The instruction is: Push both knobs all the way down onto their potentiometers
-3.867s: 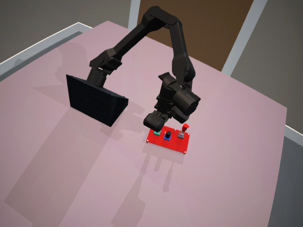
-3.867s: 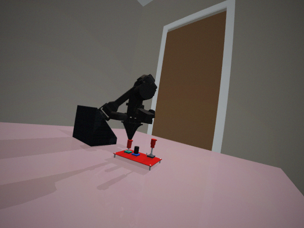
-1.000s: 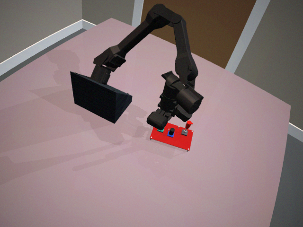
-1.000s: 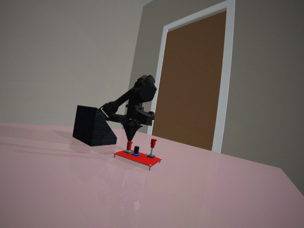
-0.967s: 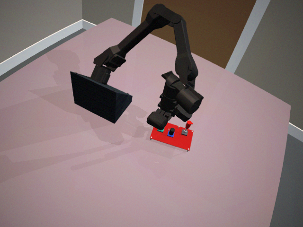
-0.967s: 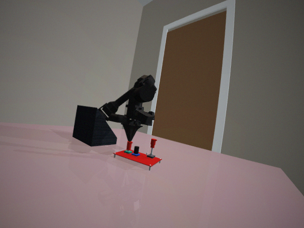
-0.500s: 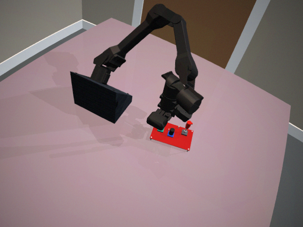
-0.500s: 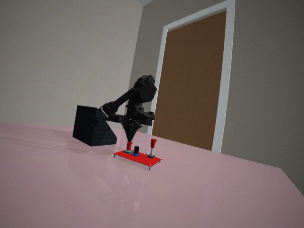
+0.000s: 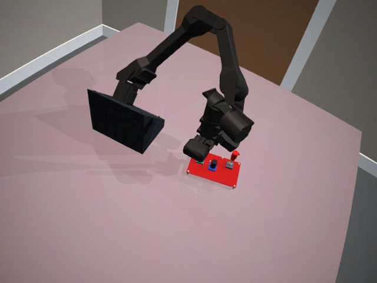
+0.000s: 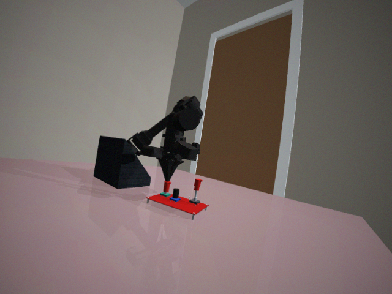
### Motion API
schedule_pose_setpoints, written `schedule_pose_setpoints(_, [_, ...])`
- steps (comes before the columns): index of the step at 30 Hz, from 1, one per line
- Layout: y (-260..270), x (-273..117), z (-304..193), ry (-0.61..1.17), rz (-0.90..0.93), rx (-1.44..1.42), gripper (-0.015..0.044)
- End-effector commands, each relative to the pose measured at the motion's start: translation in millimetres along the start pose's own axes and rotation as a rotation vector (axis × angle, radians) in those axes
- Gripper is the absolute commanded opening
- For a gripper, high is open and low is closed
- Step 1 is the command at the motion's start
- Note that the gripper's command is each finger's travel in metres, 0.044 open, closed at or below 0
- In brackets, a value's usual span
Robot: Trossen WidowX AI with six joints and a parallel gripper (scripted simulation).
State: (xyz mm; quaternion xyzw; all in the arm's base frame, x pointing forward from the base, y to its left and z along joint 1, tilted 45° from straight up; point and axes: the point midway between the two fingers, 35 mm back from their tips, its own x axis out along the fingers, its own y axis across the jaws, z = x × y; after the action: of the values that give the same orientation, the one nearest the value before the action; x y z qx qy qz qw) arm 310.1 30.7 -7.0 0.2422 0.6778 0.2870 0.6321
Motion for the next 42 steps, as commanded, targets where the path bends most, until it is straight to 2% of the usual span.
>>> schedule_pose_setpoints(1, [0.4, -6.5, 1.0, 0.000, -0.003, -0.006, 0.0000])
schedule_pose_setpoints(7, [0.4, -14.9, 0.8, 0.000, -0.003, -0.006, 0.0000])
schedule_pose_setpoints(15, [1.2, -9.2, -0.8, 0.004, 0.005, 0.000, 0.0210])
schedule_pose_setpoints(23, [-0.5, -24.1, 18.6, -0.085, -0.023, 0.075, 0.0000])
schedule_pose_setpoints(42, [9.7, -38.4, 42.0, -0.065, 0.002, 0.724, 0.0000])
